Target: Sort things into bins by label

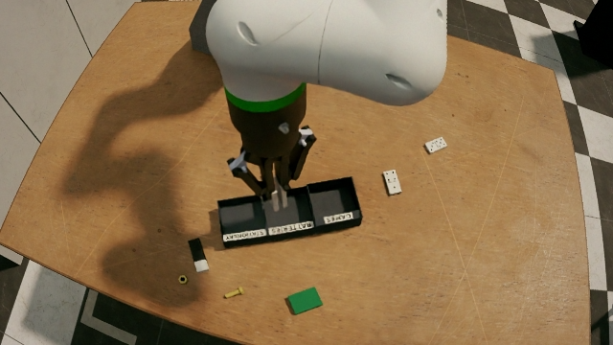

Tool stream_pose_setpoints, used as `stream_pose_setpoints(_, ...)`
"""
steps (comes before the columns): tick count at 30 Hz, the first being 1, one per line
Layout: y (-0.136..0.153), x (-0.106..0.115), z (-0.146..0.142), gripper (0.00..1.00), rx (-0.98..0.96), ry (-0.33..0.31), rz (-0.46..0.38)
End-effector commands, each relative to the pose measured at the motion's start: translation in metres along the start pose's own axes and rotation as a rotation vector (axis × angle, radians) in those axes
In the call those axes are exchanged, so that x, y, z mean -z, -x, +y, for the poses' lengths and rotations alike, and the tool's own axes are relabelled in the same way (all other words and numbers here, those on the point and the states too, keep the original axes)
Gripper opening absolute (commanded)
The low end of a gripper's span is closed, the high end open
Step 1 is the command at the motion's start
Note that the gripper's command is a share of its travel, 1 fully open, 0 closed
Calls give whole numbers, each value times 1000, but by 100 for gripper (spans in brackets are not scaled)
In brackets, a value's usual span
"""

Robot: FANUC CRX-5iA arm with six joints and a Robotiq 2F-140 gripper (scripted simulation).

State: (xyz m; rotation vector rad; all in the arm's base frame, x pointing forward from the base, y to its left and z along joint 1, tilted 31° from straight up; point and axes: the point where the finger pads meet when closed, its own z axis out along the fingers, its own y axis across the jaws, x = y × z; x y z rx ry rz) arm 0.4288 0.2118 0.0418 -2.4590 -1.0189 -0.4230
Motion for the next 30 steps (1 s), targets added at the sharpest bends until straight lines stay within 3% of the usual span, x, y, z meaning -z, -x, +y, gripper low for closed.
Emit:
stream_pose_setpoints(1, -2, 0, -6, 15, -1, 3, -1)
stream_pose_setpoints(24, -2, -50, -6, 15, -1, 3, -1)
stream_pose_setpoints(30, -2, -52, -6, 15, -1, 3, -1)
